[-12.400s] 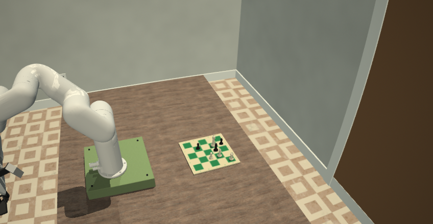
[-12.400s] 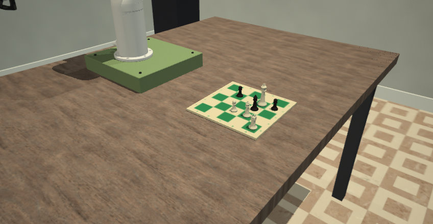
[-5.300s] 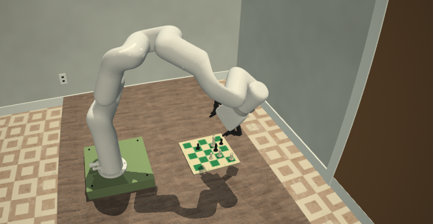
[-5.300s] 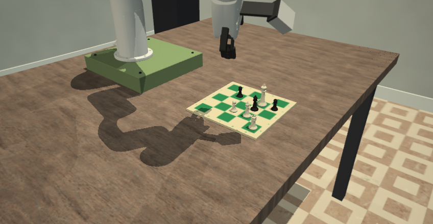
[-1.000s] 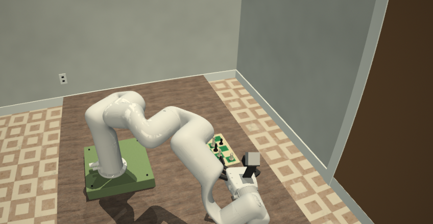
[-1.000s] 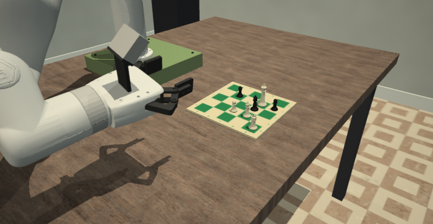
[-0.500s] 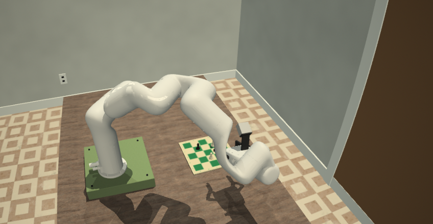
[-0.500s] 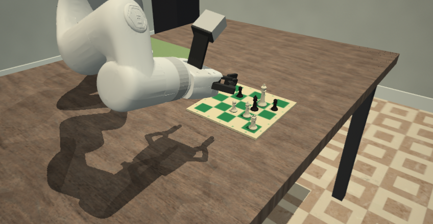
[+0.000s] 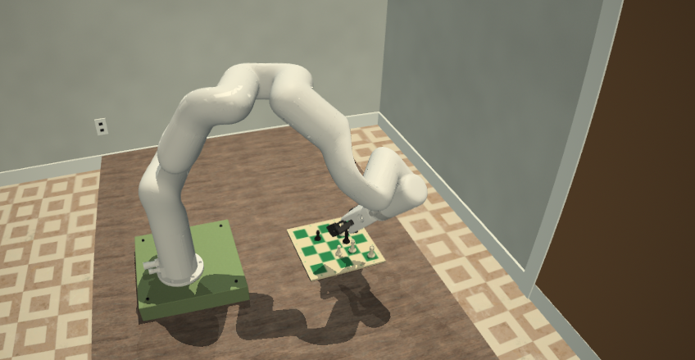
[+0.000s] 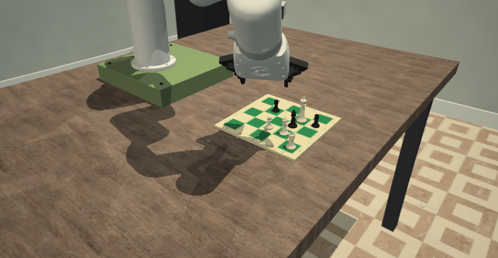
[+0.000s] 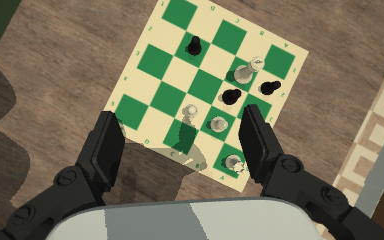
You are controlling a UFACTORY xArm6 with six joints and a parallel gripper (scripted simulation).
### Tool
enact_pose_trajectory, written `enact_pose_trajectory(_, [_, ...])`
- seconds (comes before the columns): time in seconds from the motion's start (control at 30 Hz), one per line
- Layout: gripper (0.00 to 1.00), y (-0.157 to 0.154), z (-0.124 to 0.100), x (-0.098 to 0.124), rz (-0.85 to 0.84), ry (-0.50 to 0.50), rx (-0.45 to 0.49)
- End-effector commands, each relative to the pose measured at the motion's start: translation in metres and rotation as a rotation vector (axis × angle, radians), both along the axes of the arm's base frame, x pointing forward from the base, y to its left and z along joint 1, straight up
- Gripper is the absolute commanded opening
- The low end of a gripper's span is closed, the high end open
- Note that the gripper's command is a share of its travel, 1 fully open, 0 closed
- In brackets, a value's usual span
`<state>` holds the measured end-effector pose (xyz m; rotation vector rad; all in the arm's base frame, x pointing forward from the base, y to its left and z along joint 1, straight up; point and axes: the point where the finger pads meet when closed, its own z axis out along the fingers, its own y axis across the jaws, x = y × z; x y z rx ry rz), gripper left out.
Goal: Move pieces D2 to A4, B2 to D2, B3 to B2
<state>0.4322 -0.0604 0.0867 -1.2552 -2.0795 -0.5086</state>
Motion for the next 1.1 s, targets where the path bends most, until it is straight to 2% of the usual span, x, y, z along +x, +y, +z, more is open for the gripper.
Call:
enact_pose_trajectory(0.0, [1.00,0.021,0.000,-0.008,0.145,-0.125,-0.126])
enact_pose_trajectory(0.03, [1.00,0.021,0.000,-0.008,0.145,-0.125,-0.126])
enact_pose_trajectory(0.07, [1.00,0.031,0.001,-0.012,0.275,-0.211,-0.200])
enact_pose_trajectory(0.13, [1.00,0.031,0.001,-0.012,0.277,-0.212,-0.201])
enact_pose_trajectory(0.17, [1.00,0.041,0.003,-0.015,0.373,-0.270,-0.242])
enact_pose_trajectory(0.23, [1.00,0.041,0.003,-0.015,0.385,-0.281,-0.251])
enact_pose_trajectory(0.27, [1.00,0.051,0.006,-0.018,0.488,-0.348,-0.293])
enact_pose_trajectory(0.3, [1.00,0.051,0.006,-0.018,0.488,-0.348,-0.293])
enact_pose_trajectory(0.33, [1.00,0.060,0.009,-0.021,0.585,-0.411,-0.327])
enact_pose_trajectory(0.37, [1.00,0.060,0.009,-0.021,0.585,-0.411,-0.327])
enact_pose_trajectory(0.53, [1.00,0.090,0.020,-0.028,0.872,-0.603,-0.407])
enact_pose_trajectory(0.6, [1.00,0.090,0.020,-0.028,0.872,-0.603,-0.407])
enact_pose_trajectory(0.73, [1.00,0.102,0.024,-0.031,0.976,-0.674,-0.428])
enact_pose_trajectory(1.07, [1.00,0.103,0.024,-0.031,0.981,-0.678,-0.429])
